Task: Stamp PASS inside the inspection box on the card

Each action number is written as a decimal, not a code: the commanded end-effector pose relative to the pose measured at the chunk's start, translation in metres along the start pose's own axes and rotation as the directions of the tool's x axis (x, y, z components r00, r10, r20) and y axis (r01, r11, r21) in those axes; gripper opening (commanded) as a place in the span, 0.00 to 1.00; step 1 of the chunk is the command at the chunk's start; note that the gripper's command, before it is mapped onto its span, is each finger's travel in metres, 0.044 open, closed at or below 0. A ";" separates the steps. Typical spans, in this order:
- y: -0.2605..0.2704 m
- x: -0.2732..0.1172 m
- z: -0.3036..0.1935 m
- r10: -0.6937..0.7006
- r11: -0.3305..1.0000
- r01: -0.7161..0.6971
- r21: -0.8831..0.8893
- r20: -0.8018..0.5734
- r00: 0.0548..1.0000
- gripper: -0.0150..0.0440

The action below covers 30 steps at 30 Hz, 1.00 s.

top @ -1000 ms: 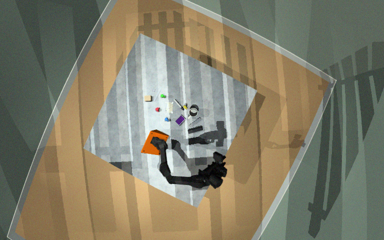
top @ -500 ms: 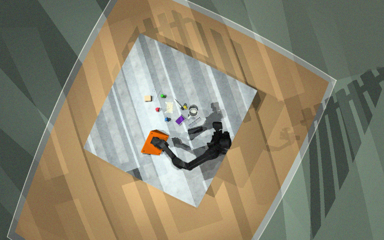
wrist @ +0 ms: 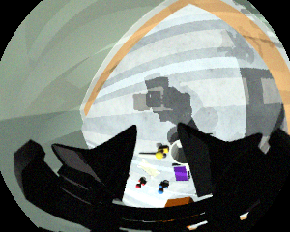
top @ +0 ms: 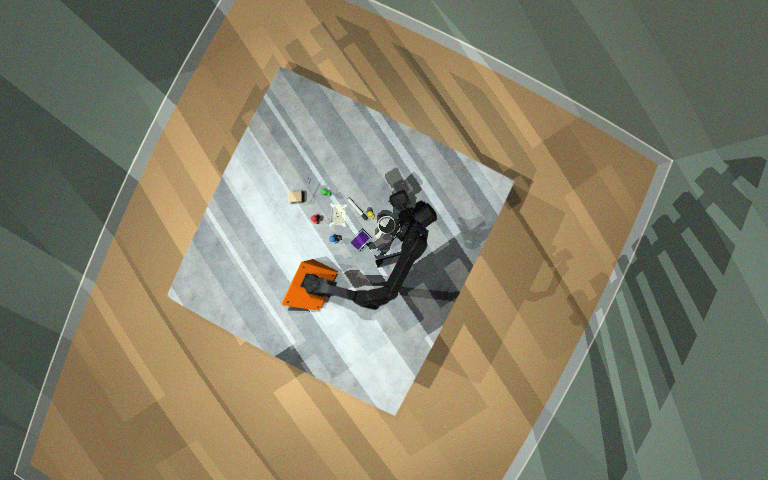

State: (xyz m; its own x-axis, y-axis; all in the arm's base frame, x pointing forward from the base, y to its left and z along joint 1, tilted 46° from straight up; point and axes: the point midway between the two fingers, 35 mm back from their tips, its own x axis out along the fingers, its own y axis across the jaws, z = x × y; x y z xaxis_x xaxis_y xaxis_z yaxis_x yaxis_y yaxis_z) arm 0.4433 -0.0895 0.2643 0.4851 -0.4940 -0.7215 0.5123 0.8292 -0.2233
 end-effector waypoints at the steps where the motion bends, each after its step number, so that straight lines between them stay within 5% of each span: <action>1: 0.050 0.034 -0.037 -0.022 0.995 0.013 -0.095 -0.100 0.995 0.64; 13: 0.150 0.104 -0.174 -0.204 0.916 0.079 -0.393 -0.288 0.935 0.64; 23: 0.198 0.136 -0.311 -0.416 0.775 0.182 -0.605 -0.272 0.868 0.64; 30: 0.197 0.139 -0.315 -0.430 0.763 0.191 -0.618 -0.264 0.864 0.64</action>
State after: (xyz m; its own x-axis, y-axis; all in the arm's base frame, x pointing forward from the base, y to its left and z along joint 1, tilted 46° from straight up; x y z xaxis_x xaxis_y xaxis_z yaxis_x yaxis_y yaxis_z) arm 0.3866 0.0907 -0.0870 0.0084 -0.7050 -0.7092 0.0314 0.7090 -0.7045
